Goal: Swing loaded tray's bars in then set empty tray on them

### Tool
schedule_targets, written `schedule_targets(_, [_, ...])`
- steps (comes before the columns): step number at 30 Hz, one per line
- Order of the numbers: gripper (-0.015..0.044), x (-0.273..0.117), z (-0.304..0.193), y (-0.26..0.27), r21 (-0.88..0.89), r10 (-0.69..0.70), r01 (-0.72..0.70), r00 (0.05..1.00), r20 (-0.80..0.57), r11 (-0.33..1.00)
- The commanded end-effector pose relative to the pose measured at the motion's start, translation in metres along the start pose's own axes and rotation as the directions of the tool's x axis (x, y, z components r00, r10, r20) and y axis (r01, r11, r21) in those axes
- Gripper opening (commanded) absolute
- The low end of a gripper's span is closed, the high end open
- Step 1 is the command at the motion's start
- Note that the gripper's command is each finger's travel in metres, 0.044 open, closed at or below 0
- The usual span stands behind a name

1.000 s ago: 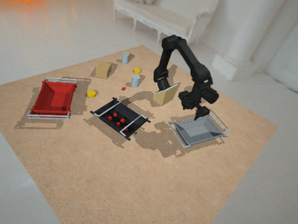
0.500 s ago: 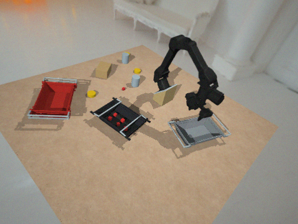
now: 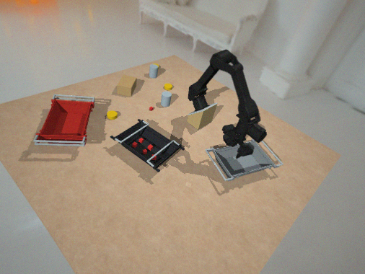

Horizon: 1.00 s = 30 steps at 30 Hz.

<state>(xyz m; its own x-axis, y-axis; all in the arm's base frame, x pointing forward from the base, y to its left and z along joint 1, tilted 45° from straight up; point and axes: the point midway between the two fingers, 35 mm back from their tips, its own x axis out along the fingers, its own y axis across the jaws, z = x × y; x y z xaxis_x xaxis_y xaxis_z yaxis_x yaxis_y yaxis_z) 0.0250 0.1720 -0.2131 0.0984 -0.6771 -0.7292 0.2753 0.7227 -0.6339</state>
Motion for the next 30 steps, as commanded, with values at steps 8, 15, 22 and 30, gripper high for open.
schedule_targets(8, [0.0323,0.0026,0.0006,0.0003,-0.005,0.005,-0.005,1.000,0.002,1.000])
schedule_targets(15, [0.0228,0.0026,0.0006,0.0003,-0.005,0.005,-0.005,1.000,0.002,1.000])
schedule_targets(22, [0.0181,0.0026,0.0006,0.0003,-0.005,0.005,-0.005,1.000,0.002,1.000])
schedule_targets(30, [0.0128,0.0026,0.0006,0.0003,-0.005,0.005,-0.005,1.000,0.002,1.000])
